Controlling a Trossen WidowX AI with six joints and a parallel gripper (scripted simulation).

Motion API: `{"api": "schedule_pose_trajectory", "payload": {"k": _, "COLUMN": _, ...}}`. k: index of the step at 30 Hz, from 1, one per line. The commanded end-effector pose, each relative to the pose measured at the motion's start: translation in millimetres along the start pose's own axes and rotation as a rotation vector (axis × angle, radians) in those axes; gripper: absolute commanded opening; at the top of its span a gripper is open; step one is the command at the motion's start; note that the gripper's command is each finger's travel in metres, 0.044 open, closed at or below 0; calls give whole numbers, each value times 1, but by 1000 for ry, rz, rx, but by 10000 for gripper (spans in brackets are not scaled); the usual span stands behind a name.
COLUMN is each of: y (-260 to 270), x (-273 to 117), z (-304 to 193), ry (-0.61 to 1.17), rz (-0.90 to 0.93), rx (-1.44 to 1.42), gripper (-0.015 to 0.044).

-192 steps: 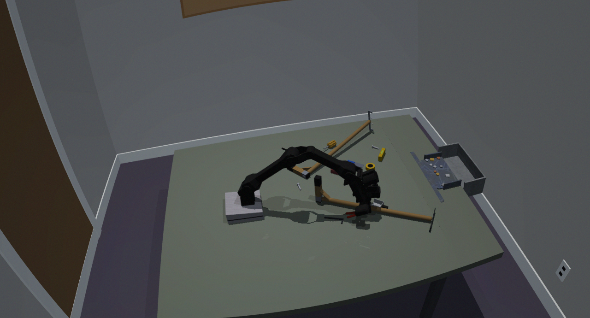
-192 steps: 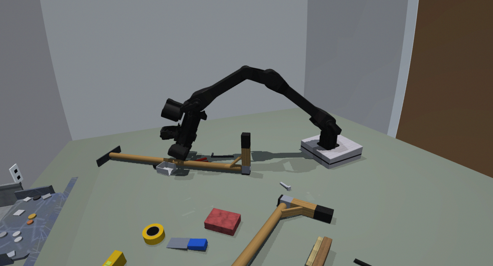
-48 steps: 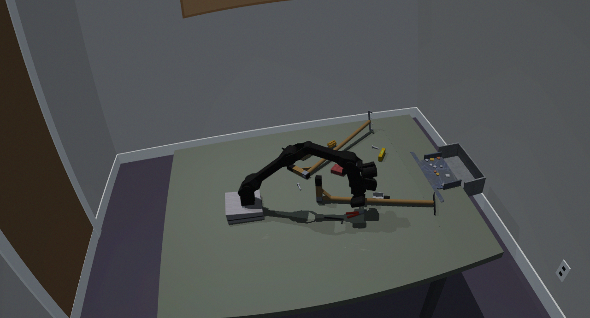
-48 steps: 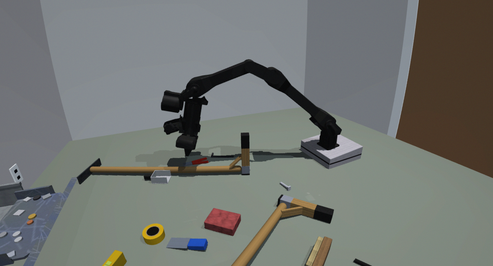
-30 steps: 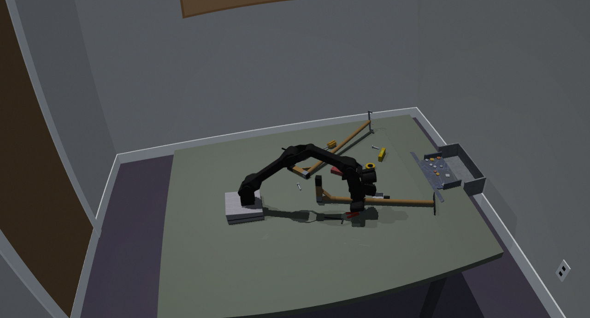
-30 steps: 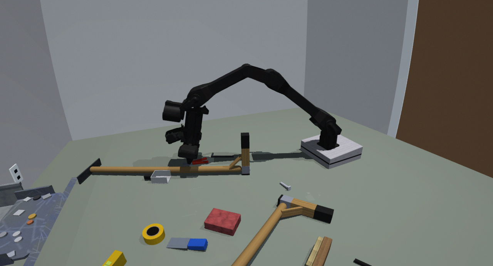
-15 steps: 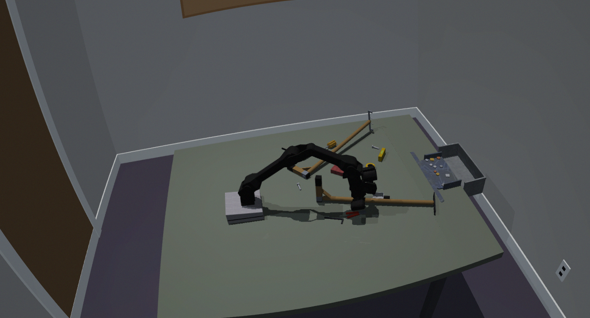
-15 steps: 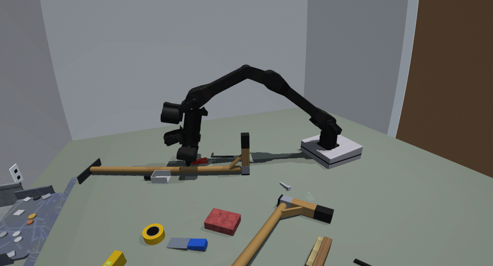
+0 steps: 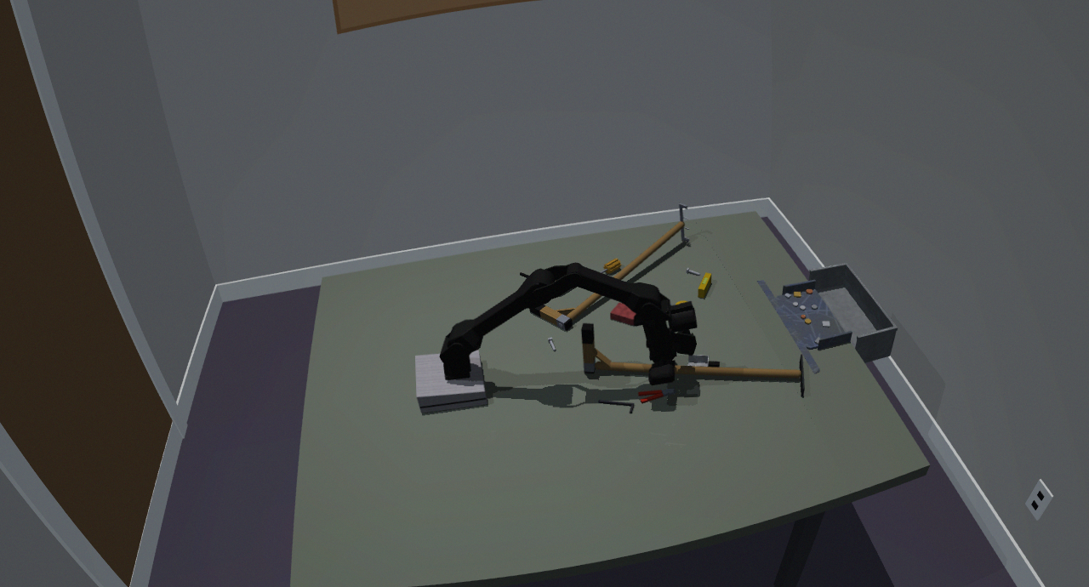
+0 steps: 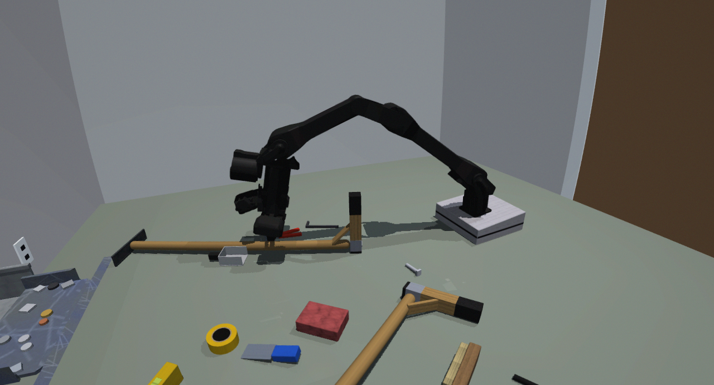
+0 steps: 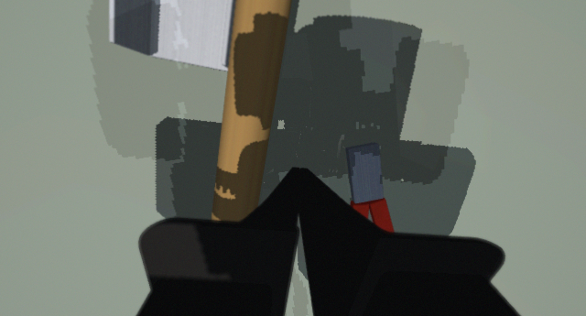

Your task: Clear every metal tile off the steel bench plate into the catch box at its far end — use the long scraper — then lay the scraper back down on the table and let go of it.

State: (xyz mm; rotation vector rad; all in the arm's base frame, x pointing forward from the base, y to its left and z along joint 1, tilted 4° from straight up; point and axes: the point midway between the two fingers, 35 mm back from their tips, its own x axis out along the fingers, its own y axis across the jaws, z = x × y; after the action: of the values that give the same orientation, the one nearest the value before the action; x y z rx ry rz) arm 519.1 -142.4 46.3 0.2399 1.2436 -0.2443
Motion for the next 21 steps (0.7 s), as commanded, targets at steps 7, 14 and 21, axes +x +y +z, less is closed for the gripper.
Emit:
{"api": "schedule_pose_trajectory", "payload": {"k": 7, "y": 11, "x": 0, "z": 2, "ry": 0, "rz": -2, "rx": 3, "gripper": 0}}
{"api": "schedule_pose_trajectory", "payload": {"k": 14, "y": 17, "x": 0, "z": 2, "ry": 0, "rz": -2, "rx": 3, "gripper": 0}}
{"api": "schedule_pose_trajectory", "payload": {"k": 21, "y": 24, "x": 0, "z": 3, "ry": 0, "rz": -1, "rx": 3, "gripper": 0}}
